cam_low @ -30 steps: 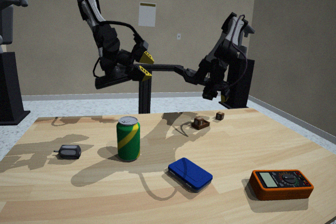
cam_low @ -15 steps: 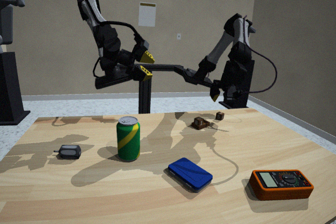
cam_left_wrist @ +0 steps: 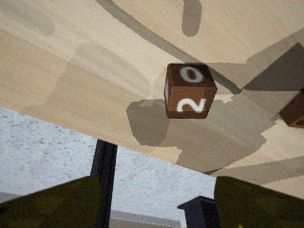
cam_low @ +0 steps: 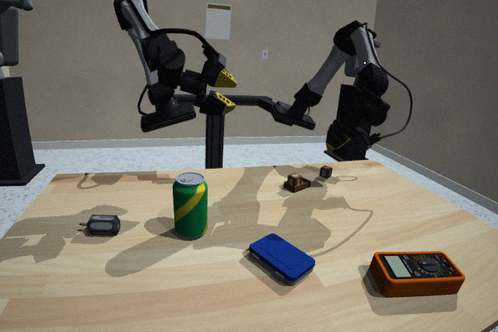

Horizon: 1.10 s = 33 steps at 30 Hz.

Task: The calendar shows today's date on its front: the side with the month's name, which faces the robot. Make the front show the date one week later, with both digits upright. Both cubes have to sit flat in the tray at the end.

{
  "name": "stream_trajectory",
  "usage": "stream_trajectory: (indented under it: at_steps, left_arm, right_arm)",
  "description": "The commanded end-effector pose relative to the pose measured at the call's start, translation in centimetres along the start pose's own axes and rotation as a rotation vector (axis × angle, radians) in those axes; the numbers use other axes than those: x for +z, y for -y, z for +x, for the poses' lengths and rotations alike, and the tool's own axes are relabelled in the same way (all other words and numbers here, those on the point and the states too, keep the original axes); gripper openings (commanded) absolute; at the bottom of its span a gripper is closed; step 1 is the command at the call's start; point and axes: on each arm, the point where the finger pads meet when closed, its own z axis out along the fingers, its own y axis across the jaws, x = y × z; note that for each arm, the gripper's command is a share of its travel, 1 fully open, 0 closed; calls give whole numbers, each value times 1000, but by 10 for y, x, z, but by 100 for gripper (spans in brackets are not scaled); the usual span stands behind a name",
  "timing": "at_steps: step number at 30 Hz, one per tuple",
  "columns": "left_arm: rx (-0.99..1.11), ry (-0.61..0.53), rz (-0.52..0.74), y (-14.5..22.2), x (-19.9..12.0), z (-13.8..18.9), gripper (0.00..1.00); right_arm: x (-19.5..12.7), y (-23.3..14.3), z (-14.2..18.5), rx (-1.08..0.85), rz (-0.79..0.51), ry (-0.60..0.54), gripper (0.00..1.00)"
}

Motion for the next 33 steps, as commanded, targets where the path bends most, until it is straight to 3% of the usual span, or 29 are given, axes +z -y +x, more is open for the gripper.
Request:
stream_trajectory:
  at_steps: [1, 9, 17, 18, 23, 27, 29, 33]
  left_arm:
    - [-283, 25, 151, 9, -29, -15, 61]
    - [-649, -39, 269, -4, -45, -30, 61]
    - [-688, -26, 278, -12, -48, -36, 61]
    - [-678, -22, 276, -12, -48, -36, 55]
    - [-525, 13, 244, -4, -43, -39, 55]
    - [-263, 57, 188, 11, -31, -41, 55]
    - [-263, 57, 188, 11, -31, -41, 55]
    - [6, 104, 139, 33, -23, -41, 55]
  right_arm:
    - [5, 4, -24, -30, 4, 49, 100]
    - [15, 5, -34, -32, 0, 57, 100]
    - [22, 5, -38, -38, -3, 54, 100]
    - [23, 5, -39, -39, -3, 53, 100]
    - [23, 11, -31, -25, 32, 35, 100]
    - [14, 21, -29, -25, 93, 32, 100]
    - [14, 21, -29, -25, 93, 32, 100]
    - [9, 27, -18, -16, 135, 8, 100]
